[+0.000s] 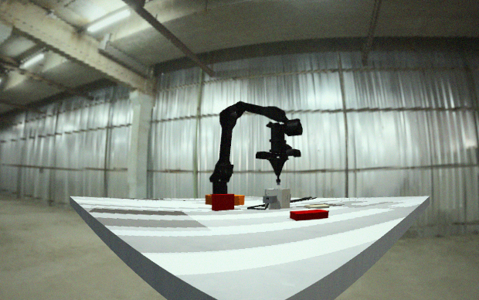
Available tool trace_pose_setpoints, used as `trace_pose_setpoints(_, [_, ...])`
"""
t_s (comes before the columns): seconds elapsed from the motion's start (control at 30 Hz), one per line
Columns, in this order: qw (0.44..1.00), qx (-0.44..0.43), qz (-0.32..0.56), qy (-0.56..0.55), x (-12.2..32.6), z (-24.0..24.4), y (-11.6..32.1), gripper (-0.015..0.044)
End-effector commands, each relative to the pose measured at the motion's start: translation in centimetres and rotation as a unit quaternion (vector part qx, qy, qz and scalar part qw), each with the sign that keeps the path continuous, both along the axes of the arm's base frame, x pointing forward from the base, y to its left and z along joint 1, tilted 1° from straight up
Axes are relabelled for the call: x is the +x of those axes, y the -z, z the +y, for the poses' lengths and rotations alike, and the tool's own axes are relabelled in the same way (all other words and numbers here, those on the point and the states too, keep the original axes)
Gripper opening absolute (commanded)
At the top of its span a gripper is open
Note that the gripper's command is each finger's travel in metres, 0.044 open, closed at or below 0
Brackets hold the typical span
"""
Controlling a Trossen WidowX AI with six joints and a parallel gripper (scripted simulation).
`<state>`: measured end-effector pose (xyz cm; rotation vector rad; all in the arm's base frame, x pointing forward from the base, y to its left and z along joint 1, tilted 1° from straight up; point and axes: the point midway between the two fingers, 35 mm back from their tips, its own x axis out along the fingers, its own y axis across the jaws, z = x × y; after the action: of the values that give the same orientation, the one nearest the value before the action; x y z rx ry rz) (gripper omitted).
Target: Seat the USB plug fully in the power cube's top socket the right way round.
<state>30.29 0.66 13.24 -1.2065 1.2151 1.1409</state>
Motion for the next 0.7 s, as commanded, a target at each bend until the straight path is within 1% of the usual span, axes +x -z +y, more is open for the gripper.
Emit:
trace_pose_setpoints(0.0, [1.0,-0.003,-0.001,-0.005,0.06,-0.11,0.08,0.0])
trace_pose_setpoints(0.67, [1.0,-0.006,-0.001,-0.01,0.07,-0.25,0.31,0.0])
